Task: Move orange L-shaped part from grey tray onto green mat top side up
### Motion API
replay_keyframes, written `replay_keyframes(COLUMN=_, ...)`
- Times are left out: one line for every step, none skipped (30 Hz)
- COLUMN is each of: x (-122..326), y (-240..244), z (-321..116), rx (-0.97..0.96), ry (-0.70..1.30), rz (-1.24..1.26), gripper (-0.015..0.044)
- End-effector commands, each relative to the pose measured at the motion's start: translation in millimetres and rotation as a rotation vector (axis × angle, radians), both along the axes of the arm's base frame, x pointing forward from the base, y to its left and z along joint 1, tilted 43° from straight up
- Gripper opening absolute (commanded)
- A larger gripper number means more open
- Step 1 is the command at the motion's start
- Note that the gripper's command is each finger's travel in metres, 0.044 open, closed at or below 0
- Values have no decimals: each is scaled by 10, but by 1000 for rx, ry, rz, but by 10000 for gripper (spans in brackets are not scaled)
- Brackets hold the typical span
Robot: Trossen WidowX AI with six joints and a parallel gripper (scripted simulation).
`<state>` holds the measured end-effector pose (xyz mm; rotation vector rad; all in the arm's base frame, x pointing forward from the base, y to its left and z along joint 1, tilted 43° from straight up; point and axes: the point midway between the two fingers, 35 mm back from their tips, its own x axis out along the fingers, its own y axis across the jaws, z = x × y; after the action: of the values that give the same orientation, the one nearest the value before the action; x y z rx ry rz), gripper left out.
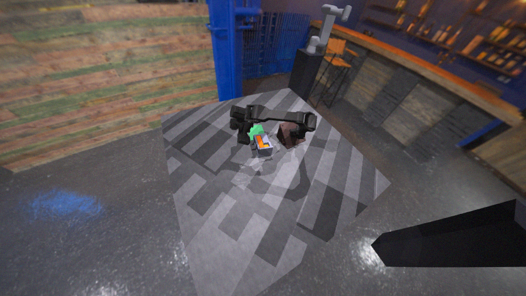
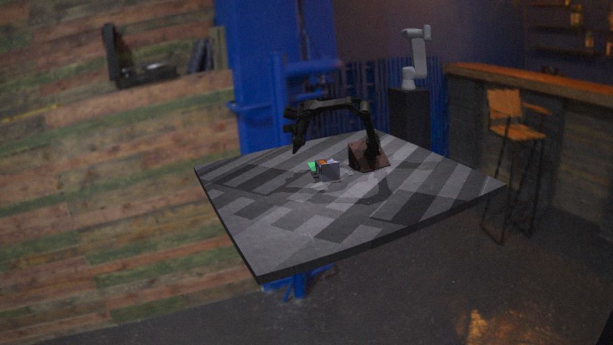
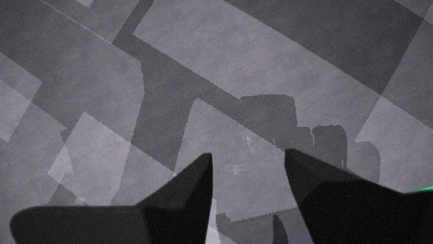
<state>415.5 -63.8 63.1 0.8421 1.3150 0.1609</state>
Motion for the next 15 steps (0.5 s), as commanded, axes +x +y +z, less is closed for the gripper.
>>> replay_keyframes(x=-714, y=198, z=187, rx=24, ry=91, rz=192, gripper=180)
replay_keyframes(x=-841, y=239, z=227, rx=35, ry=106, rz=227, gripper=180)
replay_keyframes(x=-967, y=280, z=271, rx=48, ry=121, rz=262, gripper=180)
replay_keyframes(x=-1095, y=322, z=318, rx=63, ry=134, rz=296, gripper=180)
replay_keyframes(x=-1222, y=365, z=369, rx=79, ry=147, rz=331, gripper=180)
replay_keyframes(x=-1321, y=399, z=410, rx=93, ry=156, rz=358, gripper=180)
replay_keyframes(x=-1381, y=419, z=436, rx=102, ry=162, rz=375, gripper=180)
replay_keyframes(x=-1403, y=427, z=446, rx=105, ry=164, rz=381, gripper=180)
replay_keyframes(x=-1403, y=427, z=446, rx=105, ry=164, rz=381, gripper=180)
replay_keyframes(x=-1403, y=427, z=446, rx=105, ry=164, rz=381, gripper=180)
replay_keyframes(x=-1403, y=427, z=446, rx=105, ry=164, rz=381, gripper=180)
replay_keyframes(x=-1403, y=427, z=446, rx=105, ry=164, rz=381, gripper=180)
replay_keyframes(x=-1403, y=427, z=446, rx=105, ry=164, rz=381, gripper=180)
replay_keyframes(x=-1403, y=427, z=446, rx=105, ry=164, rz=381, gripper=180)
replay_keyframes(x=-1402, y=443, z=427, rx=105, ry=164, rz=381, gripper=180)
